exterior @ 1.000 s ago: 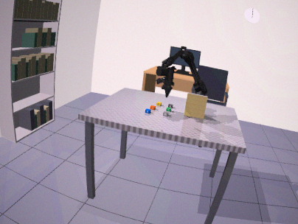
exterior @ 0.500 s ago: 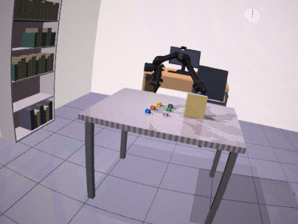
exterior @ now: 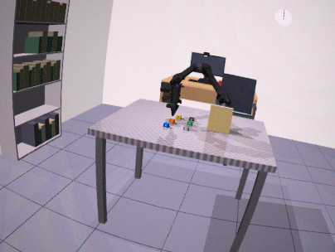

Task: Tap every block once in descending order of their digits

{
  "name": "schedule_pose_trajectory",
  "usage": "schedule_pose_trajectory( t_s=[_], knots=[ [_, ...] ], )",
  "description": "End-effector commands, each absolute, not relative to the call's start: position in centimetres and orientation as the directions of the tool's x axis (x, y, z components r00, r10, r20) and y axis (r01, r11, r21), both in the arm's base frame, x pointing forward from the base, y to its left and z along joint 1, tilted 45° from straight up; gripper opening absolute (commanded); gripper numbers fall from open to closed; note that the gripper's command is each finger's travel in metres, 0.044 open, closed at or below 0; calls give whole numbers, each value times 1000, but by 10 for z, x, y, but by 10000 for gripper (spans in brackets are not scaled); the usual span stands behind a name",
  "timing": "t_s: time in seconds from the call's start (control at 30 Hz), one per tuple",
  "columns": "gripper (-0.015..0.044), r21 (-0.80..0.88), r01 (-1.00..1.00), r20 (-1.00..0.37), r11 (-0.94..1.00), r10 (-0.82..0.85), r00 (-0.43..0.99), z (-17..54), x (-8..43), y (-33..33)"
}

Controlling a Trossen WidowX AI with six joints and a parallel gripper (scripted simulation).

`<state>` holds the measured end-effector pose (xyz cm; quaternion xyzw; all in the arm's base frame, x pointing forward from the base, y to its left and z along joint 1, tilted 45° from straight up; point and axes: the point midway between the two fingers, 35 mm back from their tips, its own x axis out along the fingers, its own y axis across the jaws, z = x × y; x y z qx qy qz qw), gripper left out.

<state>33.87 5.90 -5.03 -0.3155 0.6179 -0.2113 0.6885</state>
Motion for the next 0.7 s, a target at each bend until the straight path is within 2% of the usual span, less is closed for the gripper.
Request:
schedule_pose_trajectory(
  t_s=[0.0,0.67],
  knots=[
    [20,-700,-108,-714,706,-686,141,-55,337,53],
    [20,-698,-100,-715,709,-684,145,-66,341,42]
  ],
)
